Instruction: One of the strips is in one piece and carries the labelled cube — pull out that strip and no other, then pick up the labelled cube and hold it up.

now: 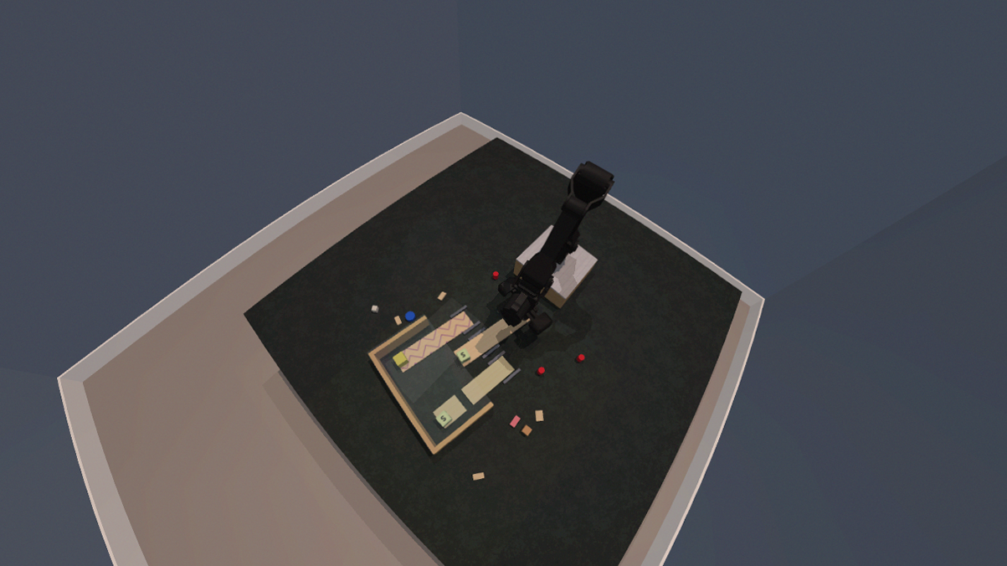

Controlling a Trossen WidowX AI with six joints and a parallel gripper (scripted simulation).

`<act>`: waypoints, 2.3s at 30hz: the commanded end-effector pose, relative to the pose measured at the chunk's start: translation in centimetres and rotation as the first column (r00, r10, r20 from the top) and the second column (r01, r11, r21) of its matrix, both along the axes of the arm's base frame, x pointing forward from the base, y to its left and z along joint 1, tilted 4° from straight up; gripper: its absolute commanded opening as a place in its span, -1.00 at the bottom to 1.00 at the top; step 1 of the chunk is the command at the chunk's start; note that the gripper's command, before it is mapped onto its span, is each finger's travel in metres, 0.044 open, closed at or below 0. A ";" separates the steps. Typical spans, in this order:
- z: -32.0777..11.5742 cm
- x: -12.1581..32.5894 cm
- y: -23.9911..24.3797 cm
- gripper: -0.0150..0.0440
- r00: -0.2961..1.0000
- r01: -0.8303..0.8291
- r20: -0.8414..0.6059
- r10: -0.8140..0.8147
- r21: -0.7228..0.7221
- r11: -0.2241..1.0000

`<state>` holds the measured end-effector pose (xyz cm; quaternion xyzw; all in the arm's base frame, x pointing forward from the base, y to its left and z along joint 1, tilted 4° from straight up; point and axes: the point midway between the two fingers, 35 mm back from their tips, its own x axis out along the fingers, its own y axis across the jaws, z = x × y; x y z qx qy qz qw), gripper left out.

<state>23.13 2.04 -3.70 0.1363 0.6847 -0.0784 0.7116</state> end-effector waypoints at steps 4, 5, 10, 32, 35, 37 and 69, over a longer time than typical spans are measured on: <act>-0.5 -2.0 0.3 -0.49 0.999 0.002 -0.032 -0.002 0.003 1.000; -0.5 -2.1 0.4 -0.49 0.999 0.002 -0.032 -0.002 0.003 1.000; -0.5 -2.8 0.6 -0.49 0.999 0.002 -0.032 -0.002 0.003 1.000; -0.5 -3.4 0.7 -0.49 0.999 0.002 -0.033 -0.002 0.003 1.000; -0.5 -3.4 0.7 -0.49 0.999 0.002 -0.033 -0.002 0.003 1.000; -0.5 -3.4 0.7 -0.49 0.999 0.002 -0.033 -0.002 0.003 1.000; 4.2 -2.4 0.4 -0.49 1.000 0.002 -0.031 -0.002 0.003 1.000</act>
